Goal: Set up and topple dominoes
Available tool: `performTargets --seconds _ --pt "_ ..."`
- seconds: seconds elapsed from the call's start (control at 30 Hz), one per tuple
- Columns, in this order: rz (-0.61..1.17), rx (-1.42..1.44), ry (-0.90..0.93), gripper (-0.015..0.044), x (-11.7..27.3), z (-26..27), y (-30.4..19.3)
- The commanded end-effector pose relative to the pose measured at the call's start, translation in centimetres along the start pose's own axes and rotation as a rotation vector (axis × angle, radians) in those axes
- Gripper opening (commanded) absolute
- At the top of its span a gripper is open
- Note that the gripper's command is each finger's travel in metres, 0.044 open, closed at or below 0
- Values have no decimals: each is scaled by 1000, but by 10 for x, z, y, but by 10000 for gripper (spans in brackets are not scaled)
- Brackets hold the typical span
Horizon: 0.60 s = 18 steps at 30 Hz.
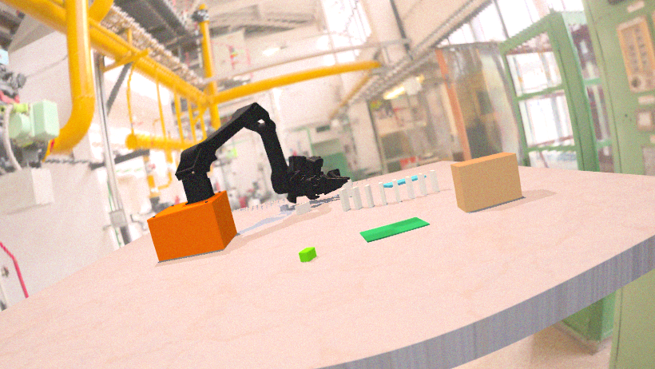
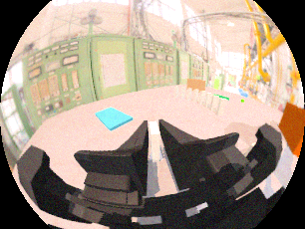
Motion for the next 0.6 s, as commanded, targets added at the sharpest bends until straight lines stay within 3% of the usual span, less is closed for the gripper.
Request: performTargets --seconds 0.0,0.37,0.57 --pt "3 2 5 157 0 0 0" --pt "3 2 4 440 0 1 2" --pt "0 0 0 440 0 10 49"
Point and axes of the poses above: the point midway between the two fingers, 35 mm back from their tips, its own x axis back along the fingers, its own z axis across the jaws, y = z × x, the point moved 5 cm from there along x, back along the fingers, and after that the axes turned 10 degrees about -x, right-handed, at the moved point
